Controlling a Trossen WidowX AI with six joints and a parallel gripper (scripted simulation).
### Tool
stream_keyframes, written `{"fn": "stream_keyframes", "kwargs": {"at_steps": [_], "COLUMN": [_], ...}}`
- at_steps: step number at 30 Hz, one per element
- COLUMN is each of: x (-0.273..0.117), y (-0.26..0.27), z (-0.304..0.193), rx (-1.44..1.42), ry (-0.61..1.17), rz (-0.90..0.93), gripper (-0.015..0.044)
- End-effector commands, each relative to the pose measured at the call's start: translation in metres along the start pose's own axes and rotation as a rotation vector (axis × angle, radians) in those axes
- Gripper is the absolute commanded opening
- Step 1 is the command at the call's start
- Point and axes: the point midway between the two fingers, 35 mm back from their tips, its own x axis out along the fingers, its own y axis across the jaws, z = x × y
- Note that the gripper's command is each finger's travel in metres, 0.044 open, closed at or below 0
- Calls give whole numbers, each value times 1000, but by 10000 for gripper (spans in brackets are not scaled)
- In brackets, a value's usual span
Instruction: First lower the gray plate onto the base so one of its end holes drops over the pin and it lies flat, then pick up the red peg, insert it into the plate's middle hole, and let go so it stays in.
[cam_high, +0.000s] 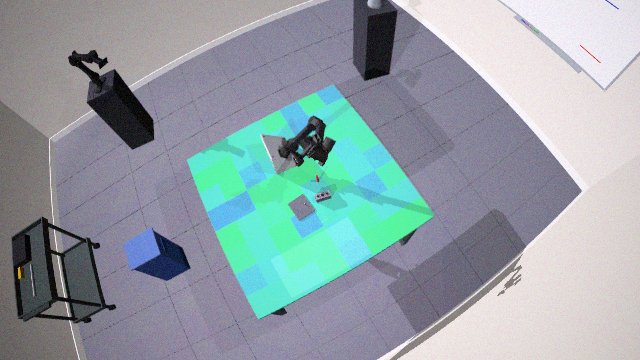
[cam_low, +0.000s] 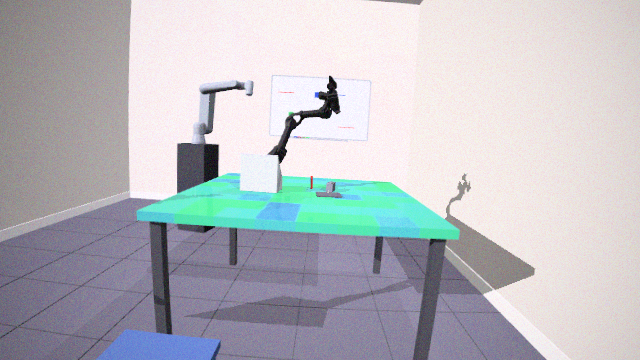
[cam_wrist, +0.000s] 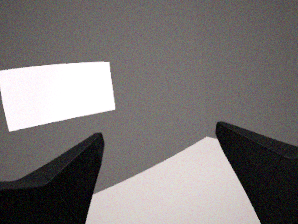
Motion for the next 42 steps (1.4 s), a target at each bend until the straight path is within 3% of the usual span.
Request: {"fn": "stream_keyframes", "kwargs": {"at_steps": [1, 4, 13, 20, 25, 30, 34, 38, 42], "x": [0, -6, -72, -156, -214, -275, -320, -359, -394], "y": [0, -7, -82, -160, -203, -237, -256, -262, -255], "z": [0, -18, -106, -127, -115, -84, -48, -6, 36], "rx": [0, -172, -1135, -1718, -1941, -2005, -1895, -1609, -1149], "ry": [0, 92, 695, 1239, 1606, 1998, 2311, 2576, 2747], "rz": [0, 5, 158, 462, 745, 1116, 1468, 1829, 2154], "gripper": [426, 440, 440, 440, 440, 440, 440, 440, 440]}}
